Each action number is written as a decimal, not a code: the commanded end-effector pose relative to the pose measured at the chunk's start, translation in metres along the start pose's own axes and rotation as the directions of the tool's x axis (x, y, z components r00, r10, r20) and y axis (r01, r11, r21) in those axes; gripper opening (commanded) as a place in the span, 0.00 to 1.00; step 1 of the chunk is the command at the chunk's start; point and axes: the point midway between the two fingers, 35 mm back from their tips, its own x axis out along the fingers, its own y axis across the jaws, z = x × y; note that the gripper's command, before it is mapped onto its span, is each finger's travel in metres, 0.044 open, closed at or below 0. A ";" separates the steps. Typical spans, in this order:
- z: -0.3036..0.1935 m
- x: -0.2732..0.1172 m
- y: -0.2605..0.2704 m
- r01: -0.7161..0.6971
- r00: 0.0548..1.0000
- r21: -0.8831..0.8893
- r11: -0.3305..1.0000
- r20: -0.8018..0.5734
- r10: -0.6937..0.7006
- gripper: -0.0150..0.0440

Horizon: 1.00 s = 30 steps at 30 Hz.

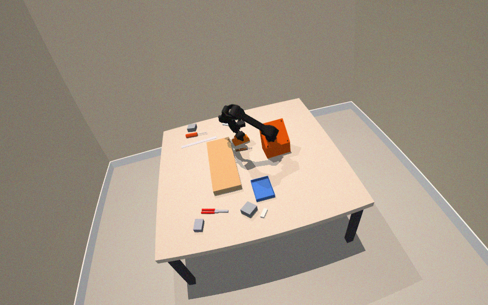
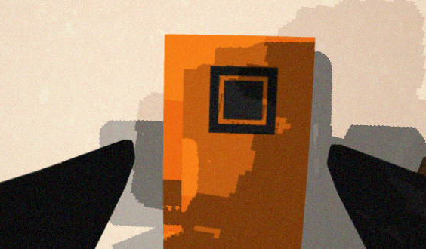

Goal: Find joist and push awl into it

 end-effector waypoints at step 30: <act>0.001 0.004 -0.002 0.013 1.000 0.006 1.000 0.002 -0.013 0.48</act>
